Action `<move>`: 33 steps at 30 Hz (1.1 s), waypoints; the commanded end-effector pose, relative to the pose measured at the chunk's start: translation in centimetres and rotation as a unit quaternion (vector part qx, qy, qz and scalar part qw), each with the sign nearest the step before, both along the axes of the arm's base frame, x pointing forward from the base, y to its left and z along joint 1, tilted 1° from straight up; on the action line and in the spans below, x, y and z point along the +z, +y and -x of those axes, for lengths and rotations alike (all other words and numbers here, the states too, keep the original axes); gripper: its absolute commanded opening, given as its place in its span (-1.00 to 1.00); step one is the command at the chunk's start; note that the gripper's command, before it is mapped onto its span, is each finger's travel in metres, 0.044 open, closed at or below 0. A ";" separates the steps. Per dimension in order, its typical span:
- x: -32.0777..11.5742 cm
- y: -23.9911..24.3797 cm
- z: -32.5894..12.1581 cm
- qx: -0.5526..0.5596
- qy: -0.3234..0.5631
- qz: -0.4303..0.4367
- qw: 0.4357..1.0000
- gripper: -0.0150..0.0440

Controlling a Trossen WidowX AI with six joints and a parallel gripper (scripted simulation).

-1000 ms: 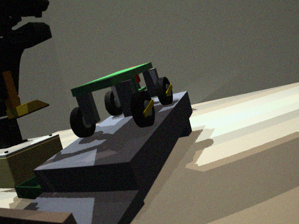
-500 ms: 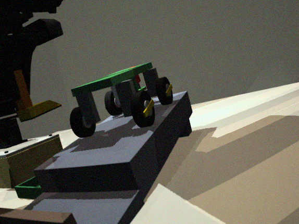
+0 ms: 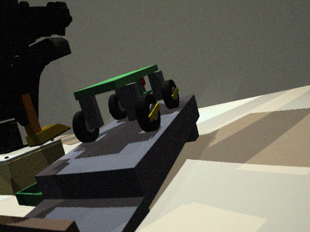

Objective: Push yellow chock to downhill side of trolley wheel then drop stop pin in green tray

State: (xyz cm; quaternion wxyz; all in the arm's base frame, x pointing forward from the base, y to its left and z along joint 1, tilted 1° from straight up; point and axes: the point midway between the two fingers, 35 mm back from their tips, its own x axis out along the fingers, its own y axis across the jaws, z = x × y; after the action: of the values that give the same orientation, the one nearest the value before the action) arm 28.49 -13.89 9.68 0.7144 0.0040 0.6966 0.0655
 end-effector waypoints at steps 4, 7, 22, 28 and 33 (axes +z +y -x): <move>-1.9 0.3 -0.1 -0.003 0.002 -0.004 1.000 -0.49; -2.5 0.4 -0.1 -0.003 0.002 -0.004 1.000 -0.49; -3.5 1.0 -0.1 -0.003 0.002 -0.004 1.000 -0.49; -3.5 1.5 0.0 -0.003 0.002 -0.005 1.000 -0.49; -3.6 1.8 0.2 -0.003 0.002 -0.005 1.000 -0.49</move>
State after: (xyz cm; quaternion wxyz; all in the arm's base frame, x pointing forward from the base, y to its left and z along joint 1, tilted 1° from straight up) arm 28.37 -12.59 5.97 0.7111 0.0082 0.7000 0.0651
